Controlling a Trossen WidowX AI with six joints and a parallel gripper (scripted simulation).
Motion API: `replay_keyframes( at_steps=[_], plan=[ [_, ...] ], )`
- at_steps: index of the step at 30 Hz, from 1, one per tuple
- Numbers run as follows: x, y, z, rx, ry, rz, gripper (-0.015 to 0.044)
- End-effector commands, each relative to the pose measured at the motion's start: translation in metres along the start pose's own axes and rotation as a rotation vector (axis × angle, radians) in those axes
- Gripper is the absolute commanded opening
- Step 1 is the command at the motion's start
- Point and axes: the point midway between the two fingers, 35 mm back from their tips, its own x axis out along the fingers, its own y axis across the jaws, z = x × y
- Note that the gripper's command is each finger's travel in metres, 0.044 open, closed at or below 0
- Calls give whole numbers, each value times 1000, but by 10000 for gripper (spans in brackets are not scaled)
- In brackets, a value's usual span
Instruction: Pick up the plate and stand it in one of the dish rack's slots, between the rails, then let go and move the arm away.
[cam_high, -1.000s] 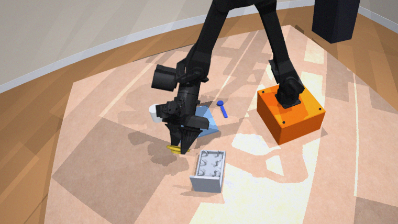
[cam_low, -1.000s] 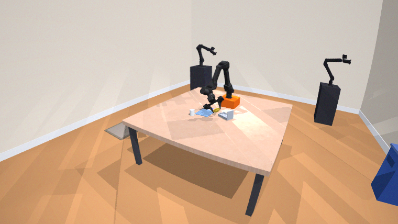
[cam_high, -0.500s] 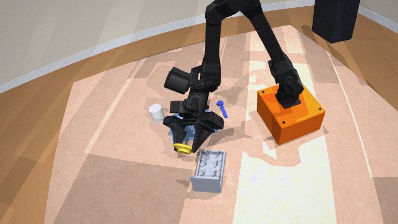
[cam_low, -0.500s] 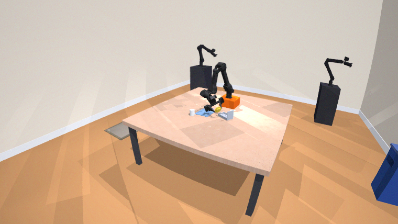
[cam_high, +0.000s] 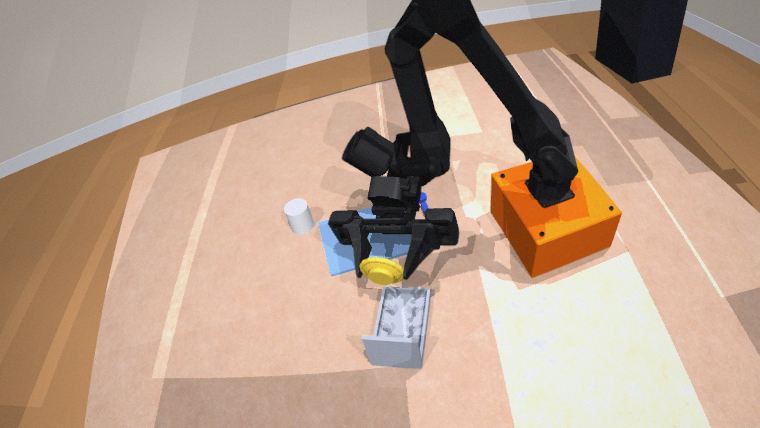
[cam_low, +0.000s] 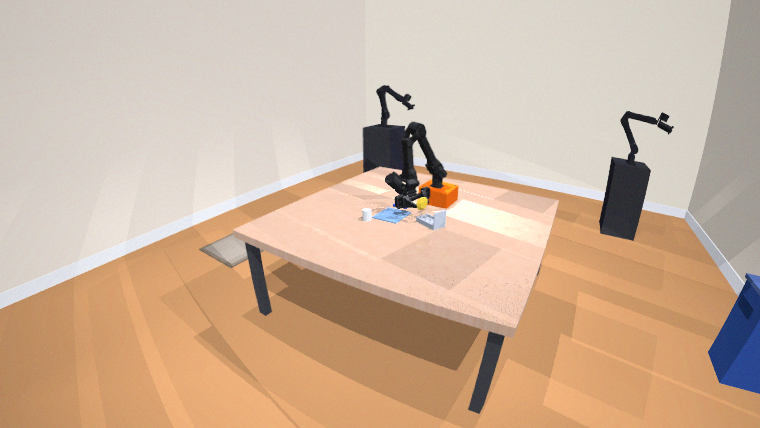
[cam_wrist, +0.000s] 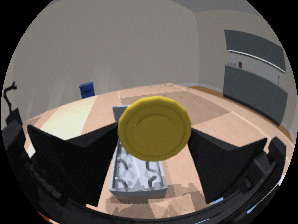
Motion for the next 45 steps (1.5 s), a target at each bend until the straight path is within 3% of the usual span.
replay_keyframes(
  at_steps=[1,45],
  plan=[
    [-6,16,1,-98,-58,38,0],
    [9,21,-43,-28,-42,62,0]
  ],
)
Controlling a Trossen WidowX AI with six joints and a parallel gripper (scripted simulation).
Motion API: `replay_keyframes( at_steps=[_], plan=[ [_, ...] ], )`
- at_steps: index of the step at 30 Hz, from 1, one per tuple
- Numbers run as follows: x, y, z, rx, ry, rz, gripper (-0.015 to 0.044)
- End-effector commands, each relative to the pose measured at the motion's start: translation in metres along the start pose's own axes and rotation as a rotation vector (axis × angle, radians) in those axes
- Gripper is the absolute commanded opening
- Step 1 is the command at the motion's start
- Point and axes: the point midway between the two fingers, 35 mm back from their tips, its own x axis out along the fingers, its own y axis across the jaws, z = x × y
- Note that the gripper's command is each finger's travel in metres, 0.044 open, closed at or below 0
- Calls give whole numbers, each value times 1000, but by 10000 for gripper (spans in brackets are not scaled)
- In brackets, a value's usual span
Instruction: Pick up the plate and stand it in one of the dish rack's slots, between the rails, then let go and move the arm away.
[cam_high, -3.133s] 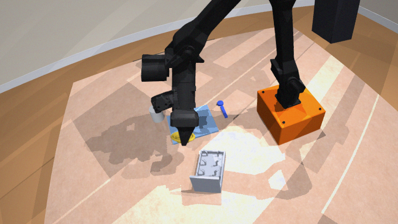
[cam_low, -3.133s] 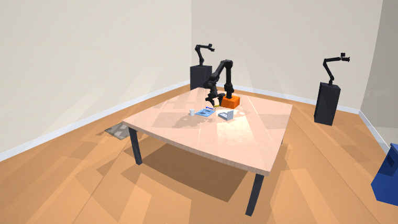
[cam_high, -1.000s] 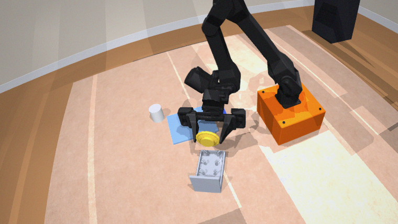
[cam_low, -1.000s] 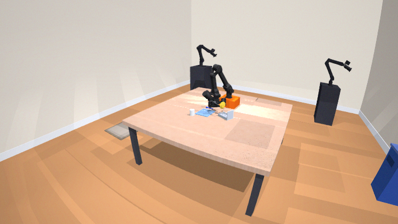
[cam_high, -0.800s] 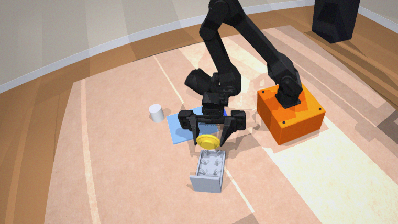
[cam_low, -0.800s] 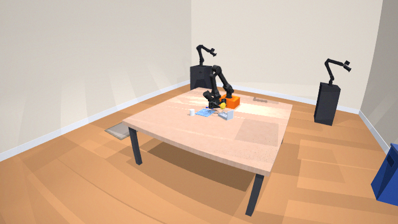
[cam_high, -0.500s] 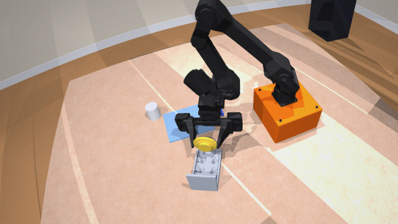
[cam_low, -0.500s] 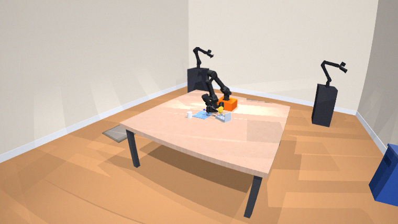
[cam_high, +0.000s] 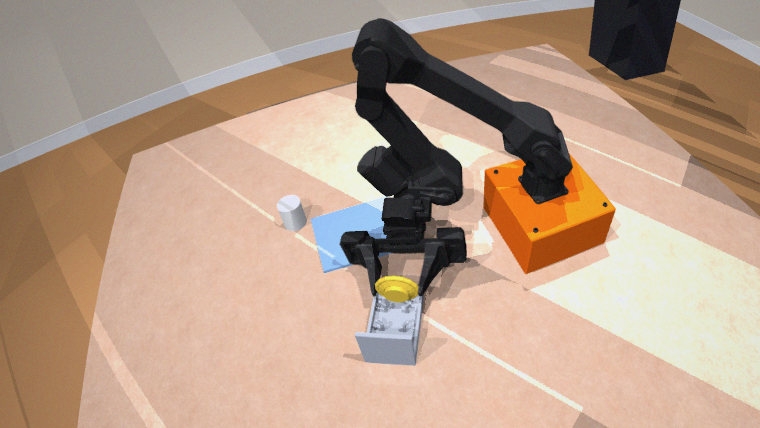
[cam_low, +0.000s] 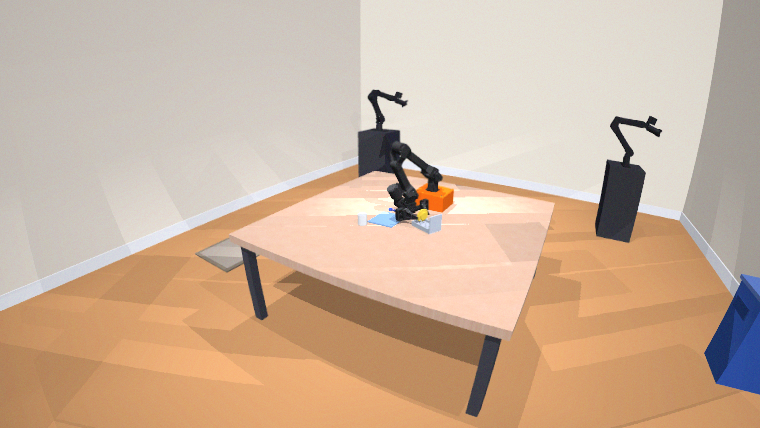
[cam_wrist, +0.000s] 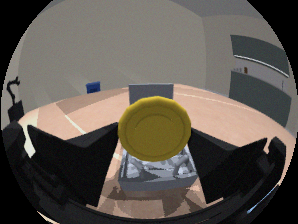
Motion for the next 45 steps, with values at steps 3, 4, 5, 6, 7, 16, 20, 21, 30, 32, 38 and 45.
replay_keyframes(
  at_steps=[3,4,5,6,7,16,20,21,30,32,38,45],
  plan=[
    [0,0,1,-1,0,-1,0],
    [0,0,1,-1,0,-1,0],
    [0,0,1,-1,0,-1,0],
    [0,0,1,-1,0,-1,0],
    [0,0,1,-1,0,-1,0],
    [0,-1,1,-5,0,-1,184],
    [0,-1,1,-5,0,-1,289],
    [0,-1,1,-5,0,-1,315],
    [0,-1,1,-5,0,-1,400],
    [0,-1,1,-5,0,-1,400],
    [-3,-4,47,-14,-13,-4,400],
    [-8,0,112,-27,-26,-5,400]
  ],
)
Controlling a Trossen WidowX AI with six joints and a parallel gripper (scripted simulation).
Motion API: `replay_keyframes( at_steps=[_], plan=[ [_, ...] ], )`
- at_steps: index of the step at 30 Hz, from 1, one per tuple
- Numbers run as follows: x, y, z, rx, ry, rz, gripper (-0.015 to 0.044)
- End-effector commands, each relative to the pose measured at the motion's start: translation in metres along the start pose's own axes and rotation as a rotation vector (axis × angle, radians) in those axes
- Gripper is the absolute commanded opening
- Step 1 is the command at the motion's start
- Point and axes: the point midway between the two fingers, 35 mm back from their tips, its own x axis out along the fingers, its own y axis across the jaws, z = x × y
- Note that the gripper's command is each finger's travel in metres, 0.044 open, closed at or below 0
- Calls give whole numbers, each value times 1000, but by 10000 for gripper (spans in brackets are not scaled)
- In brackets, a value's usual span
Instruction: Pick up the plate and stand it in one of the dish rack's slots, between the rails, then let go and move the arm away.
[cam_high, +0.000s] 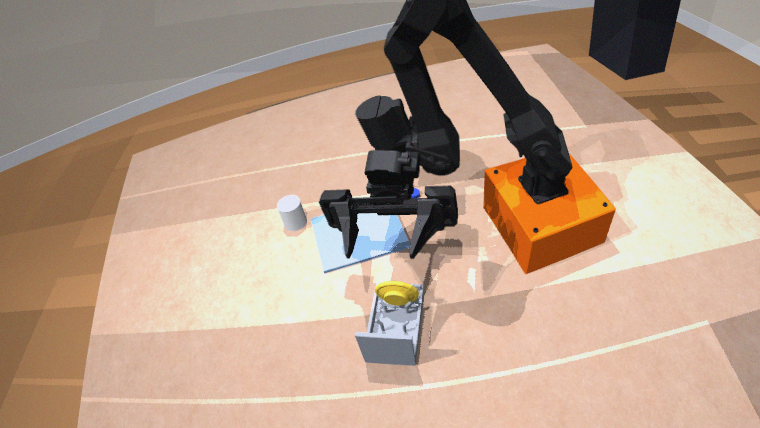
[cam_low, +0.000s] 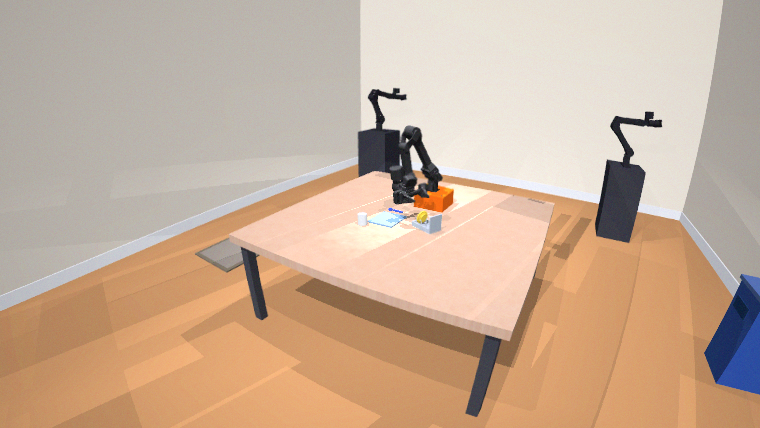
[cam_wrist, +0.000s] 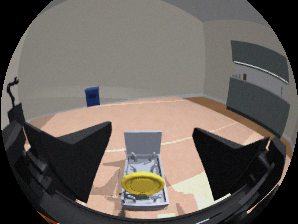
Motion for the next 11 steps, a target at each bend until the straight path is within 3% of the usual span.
replay_keyframes(
  at_steps=[1,11],
  plan=[
    [-2,4,31,0,-6,2,400],
    [0,-26,35,83,5,-96,400]
  ],
)
